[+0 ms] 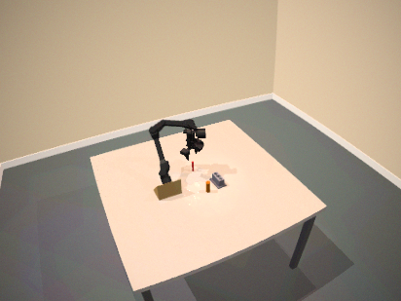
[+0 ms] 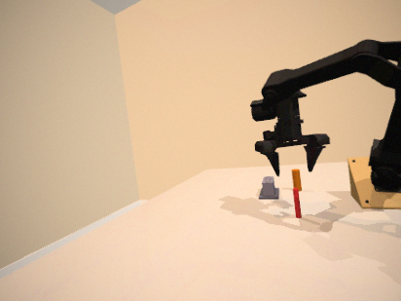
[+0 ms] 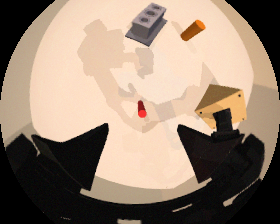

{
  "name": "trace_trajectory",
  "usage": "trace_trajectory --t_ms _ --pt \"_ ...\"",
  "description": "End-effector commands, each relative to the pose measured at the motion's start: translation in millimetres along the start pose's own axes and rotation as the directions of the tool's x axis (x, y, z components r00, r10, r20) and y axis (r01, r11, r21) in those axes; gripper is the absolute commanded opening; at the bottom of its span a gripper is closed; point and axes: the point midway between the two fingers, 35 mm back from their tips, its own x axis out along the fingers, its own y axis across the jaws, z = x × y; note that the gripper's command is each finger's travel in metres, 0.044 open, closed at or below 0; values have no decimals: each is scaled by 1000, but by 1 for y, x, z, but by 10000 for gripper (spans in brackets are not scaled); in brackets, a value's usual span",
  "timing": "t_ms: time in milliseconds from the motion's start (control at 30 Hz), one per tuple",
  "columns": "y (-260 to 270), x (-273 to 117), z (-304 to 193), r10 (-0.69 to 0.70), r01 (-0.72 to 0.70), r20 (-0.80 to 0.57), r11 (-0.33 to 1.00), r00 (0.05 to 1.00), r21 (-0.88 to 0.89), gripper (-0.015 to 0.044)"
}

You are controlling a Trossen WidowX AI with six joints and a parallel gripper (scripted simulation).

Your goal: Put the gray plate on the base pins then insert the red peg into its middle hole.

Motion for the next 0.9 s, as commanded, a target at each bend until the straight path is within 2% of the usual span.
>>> trace_trajectory --t_ms 0,867 --pt "-1 11 0 -9 10 -18 1000 1000 8 440" --pt "1 57 2 -9 9 -16 1000 1000 8 440"
